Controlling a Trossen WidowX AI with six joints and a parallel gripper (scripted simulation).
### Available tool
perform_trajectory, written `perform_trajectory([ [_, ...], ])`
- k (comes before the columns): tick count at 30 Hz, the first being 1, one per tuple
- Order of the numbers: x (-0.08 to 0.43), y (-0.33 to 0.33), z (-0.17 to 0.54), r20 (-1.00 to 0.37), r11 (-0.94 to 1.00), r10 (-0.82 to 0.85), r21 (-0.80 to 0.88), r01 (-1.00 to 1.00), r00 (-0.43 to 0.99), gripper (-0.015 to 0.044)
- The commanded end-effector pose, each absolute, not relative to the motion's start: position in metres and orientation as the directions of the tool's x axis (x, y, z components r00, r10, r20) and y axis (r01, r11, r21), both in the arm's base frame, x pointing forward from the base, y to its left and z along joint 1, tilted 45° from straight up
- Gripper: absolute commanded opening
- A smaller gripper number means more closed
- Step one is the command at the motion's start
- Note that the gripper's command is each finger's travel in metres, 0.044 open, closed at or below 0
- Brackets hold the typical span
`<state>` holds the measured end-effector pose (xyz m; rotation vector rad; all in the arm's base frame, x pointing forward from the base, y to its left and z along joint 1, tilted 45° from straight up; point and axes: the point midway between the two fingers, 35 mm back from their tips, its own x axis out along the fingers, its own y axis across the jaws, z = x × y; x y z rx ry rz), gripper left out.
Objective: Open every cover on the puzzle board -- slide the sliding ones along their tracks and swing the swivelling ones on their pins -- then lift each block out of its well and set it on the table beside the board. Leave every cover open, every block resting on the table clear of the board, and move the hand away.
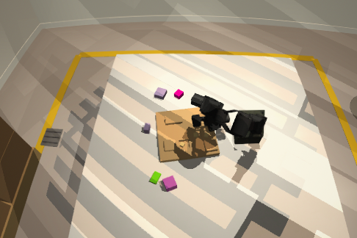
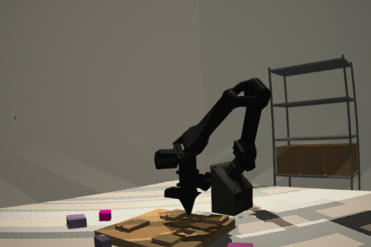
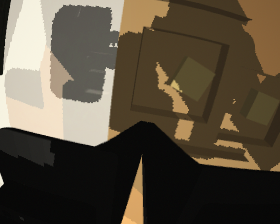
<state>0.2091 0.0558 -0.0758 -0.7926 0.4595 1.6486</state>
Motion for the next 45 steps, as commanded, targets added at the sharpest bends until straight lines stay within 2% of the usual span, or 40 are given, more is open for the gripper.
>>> perform_trajectory([
  [1,0.21,0.052,-0.075,-0.715,-0.234,0.695,-0.119,-0.965,-0.08,0.0],
  [36,0.214,0.02,-0.044,-0.716,-0.234,0.693,-0.119,-0.965,-0.08,0.0],
  [45,0.252,0.011,-0.055,-0.712,-0.008,0.697,0.112,-0.994,-0.086,0.0],
])
